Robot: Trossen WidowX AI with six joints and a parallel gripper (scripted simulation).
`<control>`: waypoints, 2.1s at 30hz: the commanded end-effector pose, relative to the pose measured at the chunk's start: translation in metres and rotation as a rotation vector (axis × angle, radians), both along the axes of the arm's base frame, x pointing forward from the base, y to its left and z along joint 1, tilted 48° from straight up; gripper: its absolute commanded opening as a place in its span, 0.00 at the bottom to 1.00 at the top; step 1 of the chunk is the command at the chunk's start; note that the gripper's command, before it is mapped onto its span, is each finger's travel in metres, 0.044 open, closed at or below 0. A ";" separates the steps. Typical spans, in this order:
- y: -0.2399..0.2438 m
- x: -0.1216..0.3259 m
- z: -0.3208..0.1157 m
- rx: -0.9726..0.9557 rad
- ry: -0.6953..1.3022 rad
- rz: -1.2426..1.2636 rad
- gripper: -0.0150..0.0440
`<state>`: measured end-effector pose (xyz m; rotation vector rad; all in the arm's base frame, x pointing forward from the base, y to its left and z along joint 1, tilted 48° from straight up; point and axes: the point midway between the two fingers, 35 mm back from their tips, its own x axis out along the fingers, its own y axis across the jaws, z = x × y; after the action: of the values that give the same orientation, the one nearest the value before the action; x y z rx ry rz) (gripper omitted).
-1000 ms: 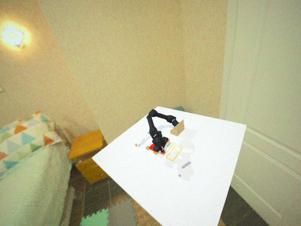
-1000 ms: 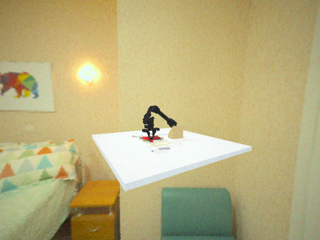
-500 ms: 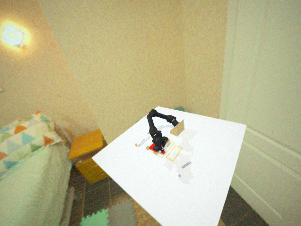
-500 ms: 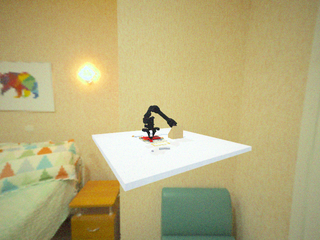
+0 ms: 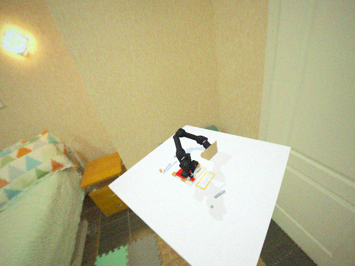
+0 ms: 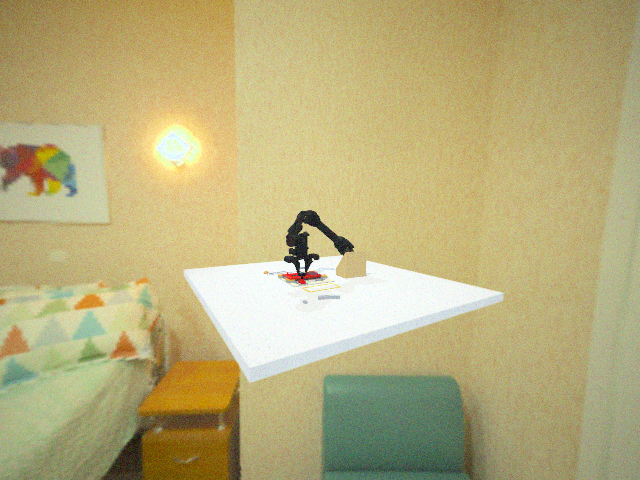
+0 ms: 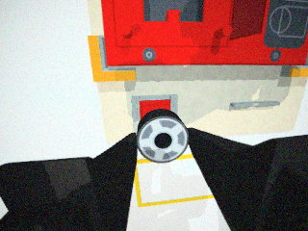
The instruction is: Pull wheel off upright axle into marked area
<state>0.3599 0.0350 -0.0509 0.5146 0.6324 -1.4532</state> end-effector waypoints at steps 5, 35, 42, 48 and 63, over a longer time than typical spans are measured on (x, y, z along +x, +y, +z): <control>0.006 0.001 0.004 0.005 -0.007 0.005 0.25; 0.014 0.001 0.010 0.004 -0.007 0.007 0.25; 0.016 0.000 0.012 0.004 -0.007 0.008 0.25; 0.032 -0.001 0.028 0.006 -0.006 0.008 0.25; 0.071 -0.032 -0.003 0.011 0.000 0.013 0.25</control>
<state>0.3431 0.0892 -0.0378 0.5246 0.6359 -1.4428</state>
